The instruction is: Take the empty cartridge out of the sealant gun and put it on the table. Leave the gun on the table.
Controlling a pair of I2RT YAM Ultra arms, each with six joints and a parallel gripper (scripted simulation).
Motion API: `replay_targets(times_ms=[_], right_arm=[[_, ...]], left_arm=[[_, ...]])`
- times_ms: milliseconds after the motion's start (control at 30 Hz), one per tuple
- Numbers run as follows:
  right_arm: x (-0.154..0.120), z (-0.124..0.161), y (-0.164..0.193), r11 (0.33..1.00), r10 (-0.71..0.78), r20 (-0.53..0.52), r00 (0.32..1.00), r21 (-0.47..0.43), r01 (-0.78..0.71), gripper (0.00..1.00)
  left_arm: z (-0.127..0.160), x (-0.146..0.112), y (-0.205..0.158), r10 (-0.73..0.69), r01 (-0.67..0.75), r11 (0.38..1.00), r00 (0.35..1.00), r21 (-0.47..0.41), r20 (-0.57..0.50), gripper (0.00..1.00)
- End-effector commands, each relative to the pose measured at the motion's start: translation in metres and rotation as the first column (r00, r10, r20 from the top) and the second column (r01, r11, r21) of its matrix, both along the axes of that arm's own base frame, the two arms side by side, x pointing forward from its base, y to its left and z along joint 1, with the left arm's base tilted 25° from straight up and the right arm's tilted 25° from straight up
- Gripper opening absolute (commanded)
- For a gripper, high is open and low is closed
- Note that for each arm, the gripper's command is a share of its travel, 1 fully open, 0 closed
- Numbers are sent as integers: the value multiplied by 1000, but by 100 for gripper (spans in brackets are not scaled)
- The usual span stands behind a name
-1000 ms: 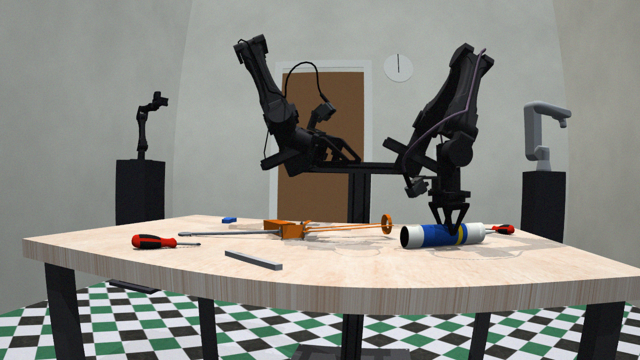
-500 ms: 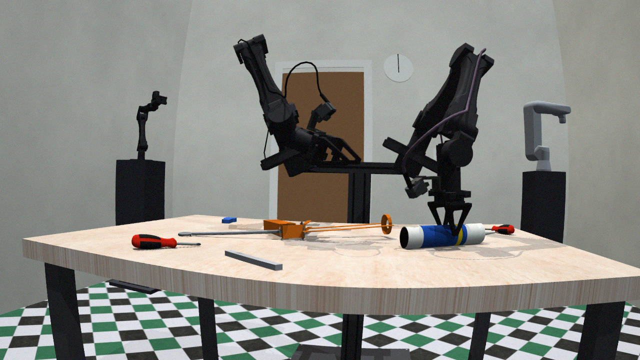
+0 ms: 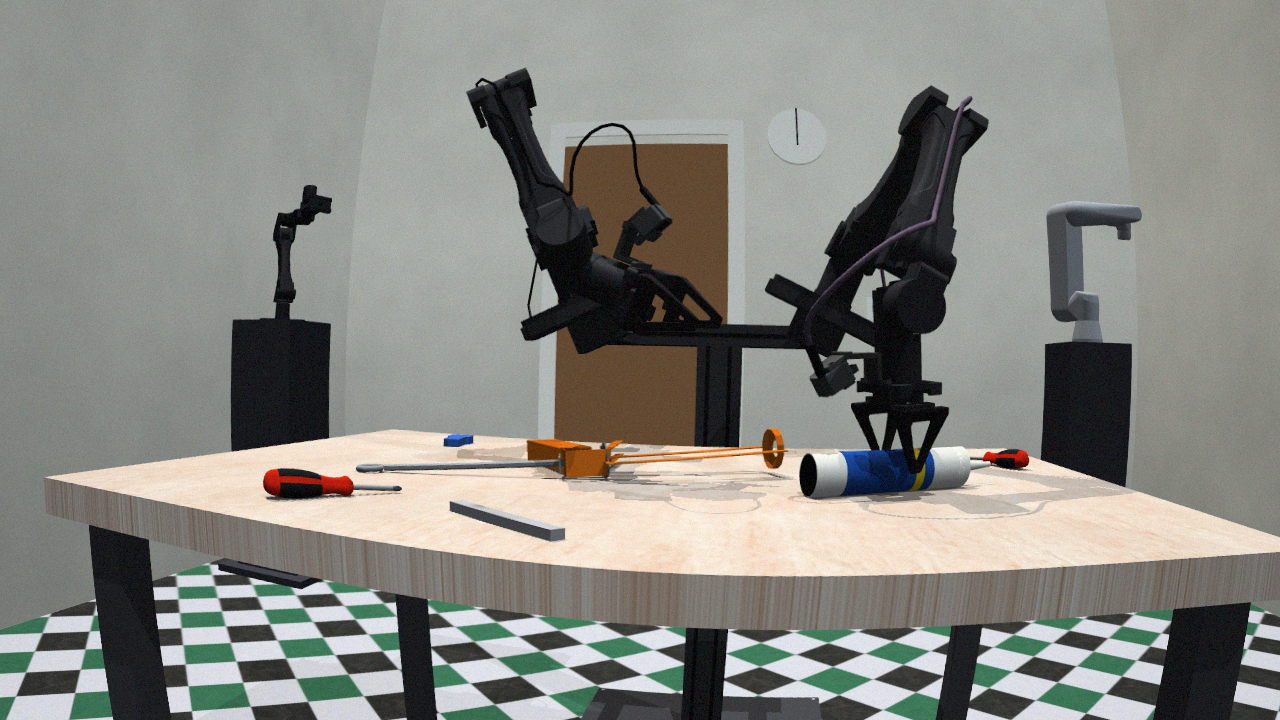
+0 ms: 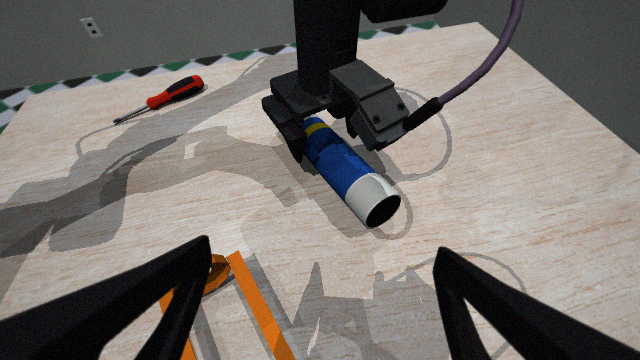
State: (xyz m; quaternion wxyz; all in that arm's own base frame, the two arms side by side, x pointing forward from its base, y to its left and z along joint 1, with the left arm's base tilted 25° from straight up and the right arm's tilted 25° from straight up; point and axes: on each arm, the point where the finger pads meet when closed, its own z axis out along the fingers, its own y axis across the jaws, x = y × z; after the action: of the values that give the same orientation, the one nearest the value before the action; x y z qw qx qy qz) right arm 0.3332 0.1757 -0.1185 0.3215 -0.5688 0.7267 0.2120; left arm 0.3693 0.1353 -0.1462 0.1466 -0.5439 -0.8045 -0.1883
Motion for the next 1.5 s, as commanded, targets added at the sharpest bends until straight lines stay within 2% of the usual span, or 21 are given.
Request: replay_targets(times_ms=[0, 200, 267, 367, 500, 533, 600, 833, 1067, 1167, 1300, 1467], right_arm=[[16, 16, 17, 997, 51, 88, 995, 54, -56, 100], [16, 16, 17, 997, 51, 88, 995, 54, -56, 100], [16, 16, 17, 997, 51, 88, 995, 54, -56, 100], [16, 16, 17, 997, 51, 88, 995, 54, -56, 100], [19, 23, 21, 996, 61, 112, 992, 63, -68, 100], [23, 31, 27, 994, 69, 136, 988, 79, -80, 100], [23, 31, 27, 994, 69, 136, 988, 79, -80, 100], [27, 69, 56, 970, 140, 221, 965, 163, -178, 100], [19, 96, 79, 936, 223, 274, 935, 208, -284, 100], [18, 99, 82, 932, 232, 281, 931, 211, -296, 100], [13, 110, 92, 914, 270, 308, 912, 216, -344, 100], [9, 117, 99, 905, 301, 319, 899, 202, -375, 100]], left_arm=[[13, 10, -6, -18, 18, 1000, 999, 5, 28, 85], [38, 9, -15, -23, 22, 1000, 999, 14, 32, 85], [46, 20, -17, -23, 22, 1000, 998, 15, 61, 85], [73, 34, -25, -23, 21, 1000, 994, 18, 107, 85], [95, 32, -38, -21, 21, 1000, 994, 9, 104, 85], [98, 31, -41, -23, 24, 1000, 995, -4, 102, 85], [98, 31, -41, -23, 24, 1000, 995, -4, 102, 85], [116, 8, -50, -61, 73, 984, 995, -164, 75, 85], [169, -19, -59, -84, 125, 919, 989, -375, 124, 85], [177, -20, -58, -83, 131, 910, 987, -393, 138, 85], [207, -25, -55, -74, 155, 879, 979, -452, 191, 85], [224, -29, -50, -62, 163, 863, 973, -477, 221, 85]])
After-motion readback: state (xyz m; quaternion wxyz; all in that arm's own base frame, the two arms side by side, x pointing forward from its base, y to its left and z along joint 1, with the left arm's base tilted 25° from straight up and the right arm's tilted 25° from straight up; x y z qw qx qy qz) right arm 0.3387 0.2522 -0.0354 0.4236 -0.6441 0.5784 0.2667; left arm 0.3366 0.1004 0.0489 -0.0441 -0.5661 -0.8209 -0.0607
